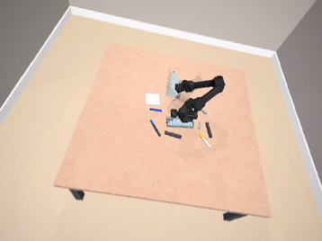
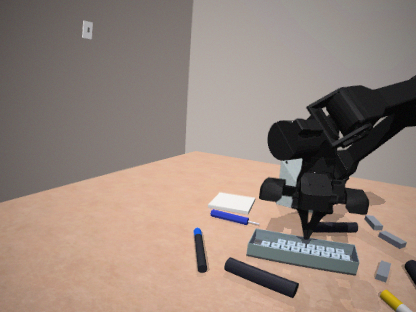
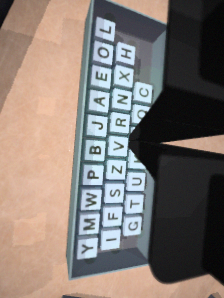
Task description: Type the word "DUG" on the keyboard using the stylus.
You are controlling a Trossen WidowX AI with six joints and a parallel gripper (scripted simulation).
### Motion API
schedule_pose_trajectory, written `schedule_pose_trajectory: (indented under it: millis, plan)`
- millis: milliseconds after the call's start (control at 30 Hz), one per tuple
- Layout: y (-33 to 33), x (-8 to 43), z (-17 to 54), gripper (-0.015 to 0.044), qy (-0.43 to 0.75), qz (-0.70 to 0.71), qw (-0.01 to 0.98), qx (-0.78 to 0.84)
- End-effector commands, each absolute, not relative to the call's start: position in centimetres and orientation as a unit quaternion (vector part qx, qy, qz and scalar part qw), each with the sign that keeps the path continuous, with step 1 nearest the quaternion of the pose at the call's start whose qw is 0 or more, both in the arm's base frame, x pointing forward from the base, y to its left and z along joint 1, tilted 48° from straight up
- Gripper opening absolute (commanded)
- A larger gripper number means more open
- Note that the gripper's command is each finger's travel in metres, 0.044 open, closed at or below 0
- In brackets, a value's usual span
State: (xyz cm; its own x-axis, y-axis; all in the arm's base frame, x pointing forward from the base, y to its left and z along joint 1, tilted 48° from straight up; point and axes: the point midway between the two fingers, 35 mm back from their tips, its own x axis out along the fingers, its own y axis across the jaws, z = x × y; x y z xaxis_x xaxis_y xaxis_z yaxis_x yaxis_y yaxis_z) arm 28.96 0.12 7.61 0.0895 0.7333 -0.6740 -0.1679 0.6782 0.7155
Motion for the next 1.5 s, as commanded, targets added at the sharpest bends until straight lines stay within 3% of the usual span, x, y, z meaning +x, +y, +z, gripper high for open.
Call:
schedule_pose_trajectory:
  millis: [0,200,800,1000,1467]
  plan:
    - [-0.7,29.4,7.1,0.0000,0.590,0.322,0.703,0.234]
    - [-4.6,30.3,3.1,0.0000,0.590,0.322,0.703,0.233]
    - [-4.6,30.3,3.1,0.0000,0.590,0.322,0.703,0.233]
    - [-3.0,27.0,4.3,0.0000,0.591,0.322,0.702,0.234]
    - [-2.9,26.8,4.3,0.0000,0.591,0.322,0.702,0.234]
